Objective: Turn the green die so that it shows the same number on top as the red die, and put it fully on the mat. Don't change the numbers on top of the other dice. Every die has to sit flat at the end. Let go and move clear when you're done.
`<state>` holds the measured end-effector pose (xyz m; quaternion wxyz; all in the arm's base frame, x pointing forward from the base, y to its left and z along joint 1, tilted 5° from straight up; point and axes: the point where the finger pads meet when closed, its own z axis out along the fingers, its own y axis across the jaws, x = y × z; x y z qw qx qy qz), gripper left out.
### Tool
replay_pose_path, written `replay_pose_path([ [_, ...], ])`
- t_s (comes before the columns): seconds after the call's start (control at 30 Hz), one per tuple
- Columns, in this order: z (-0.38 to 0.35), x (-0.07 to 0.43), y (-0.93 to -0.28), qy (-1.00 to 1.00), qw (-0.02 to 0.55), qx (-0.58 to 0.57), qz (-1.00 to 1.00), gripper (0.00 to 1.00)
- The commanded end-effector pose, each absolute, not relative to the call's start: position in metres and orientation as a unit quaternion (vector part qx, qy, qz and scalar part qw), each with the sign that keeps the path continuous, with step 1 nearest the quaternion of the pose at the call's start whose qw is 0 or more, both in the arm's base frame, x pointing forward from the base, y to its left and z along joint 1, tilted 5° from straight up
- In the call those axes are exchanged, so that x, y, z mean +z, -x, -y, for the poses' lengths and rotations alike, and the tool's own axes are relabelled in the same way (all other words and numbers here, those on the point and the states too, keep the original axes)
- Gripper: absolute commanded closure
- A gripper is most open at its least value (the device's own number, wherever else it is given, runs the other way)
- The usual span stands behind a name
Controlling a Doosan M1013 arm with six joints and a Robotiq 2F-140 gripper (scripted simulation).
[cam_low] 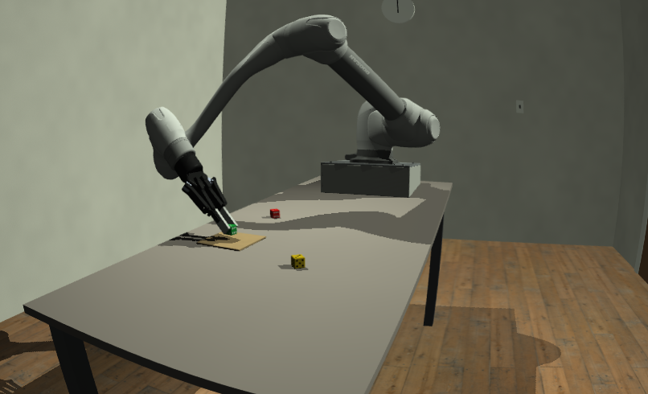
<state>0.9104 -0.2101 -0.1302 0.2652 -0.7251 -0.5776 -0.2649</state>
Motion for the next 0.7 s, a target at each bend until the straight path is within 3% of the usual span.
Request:
replay_pose_path([
  [0.0, 0.2101, -0.1332, -0.9102, 0.725, 0.265, -0.265, 0.578, 0.79],
  [0.67, 0.2102, -0.1390, -0.9097, 0.725, 0.265, -0.265, 0.578, 0.79],
])
